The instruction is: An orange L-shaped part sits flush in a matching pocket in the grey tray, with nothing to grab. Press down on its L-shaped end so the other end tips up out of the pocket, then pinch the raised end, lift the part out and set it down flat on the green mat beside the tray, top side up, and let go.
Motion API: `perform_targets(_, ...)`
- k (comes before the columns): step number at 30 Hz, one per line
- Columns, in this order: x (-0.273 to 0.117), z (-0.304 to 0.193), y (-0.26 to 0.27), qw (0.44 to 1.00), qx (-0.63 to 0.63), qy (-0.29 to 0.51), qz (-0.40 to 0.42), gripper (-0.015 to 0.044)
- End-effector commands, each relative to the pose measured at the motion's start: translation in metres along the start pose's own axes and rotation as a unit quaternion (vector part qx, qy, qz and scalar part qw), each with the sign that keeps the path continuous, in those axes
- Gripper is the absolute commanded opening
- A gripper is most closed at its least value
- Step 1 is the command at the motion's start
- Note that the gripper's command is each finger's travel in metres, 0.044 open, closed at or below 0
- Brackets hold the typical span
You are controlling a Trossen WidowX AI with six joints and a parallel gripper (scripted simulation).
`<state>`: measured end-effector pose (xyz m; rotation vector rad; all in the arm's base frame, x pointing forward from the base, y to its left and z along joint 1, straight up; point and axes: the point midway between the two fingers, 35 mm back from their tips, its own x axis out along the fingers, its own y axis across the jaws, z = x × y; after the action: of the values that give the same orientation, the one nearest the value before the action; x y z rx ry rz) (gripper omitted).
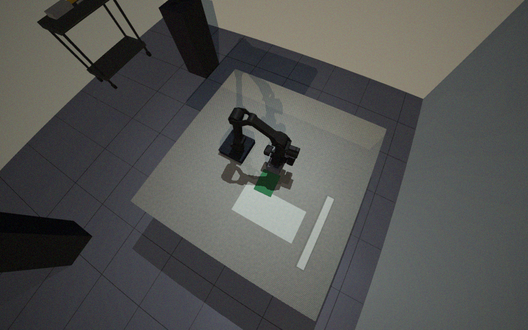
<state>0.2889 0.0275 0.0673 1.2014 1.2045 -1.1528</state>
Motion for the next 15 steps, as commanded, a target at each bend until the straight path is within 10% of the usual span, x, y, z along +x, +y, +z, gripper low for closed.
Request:
perform_targets(1,-0.0004,0.0,0.0,1.0,0.0,0.0,0.0,0.0102)
perform_targets(15,-0.0028,0.0,0.0,1.0,0.0,0.0,0.0,0.0)
